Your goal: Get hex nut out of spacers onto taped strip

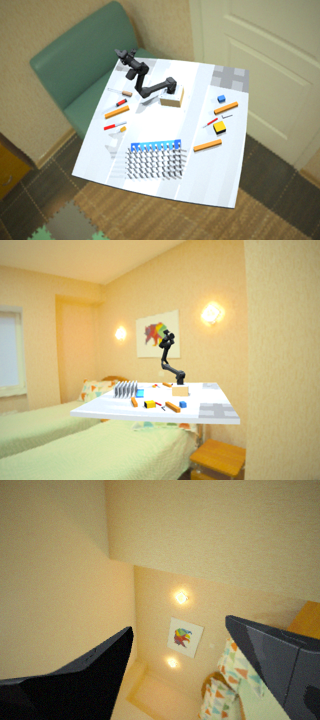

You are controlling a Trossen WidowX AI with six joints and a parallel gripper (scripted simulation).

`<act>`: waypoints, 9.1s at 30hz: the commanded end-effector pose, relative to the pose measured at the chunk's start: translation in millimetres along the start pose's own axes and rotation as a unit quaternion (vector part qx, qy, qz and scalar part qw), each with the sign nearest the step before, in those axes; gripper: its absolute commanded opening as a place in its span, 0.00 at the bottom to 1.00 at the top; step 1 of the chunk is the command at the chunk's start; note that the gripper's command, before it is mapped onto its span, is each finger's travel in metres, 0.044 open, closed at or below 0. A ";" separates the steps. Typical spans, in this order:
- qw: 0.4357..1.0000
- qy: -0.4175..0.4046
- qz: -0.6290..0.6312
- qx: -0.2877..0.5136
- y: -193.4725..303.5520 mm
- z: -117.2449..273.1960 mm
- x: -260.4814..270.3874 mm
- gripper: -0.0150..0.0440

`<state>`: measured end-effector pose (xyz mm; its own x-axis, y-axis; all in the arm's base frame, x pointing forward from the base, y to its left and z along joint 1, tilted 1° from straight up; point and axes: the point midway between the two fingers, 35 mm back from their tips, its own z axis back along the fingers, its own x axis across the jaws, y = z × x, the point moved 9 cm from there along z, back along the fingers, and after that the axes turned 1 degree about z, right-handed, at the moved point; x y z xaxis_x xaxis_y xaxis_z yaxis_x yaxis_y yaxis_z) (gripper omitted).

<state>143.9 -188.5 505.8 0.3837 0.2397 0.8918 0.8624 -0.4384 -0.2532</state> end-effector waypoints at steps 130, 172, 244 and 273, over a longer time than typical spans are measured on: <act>0.415 -0.484 0.255 0.727 175.0 323.9 -258.9 1.00; 0.419 0.411 0.381 0.715 99.5 -99.7 -466.3 1.00; 0.419 0.411 0.381 0.715 121.4 -80.1 -527.6 0.73; 0.420 0.409 0.381 0.715 104.5 -101.7 -474.5 0.25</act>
<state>18.6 -436.5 86.7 0.9903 -0.1355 0.0292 0.1362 0.9904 -0.0219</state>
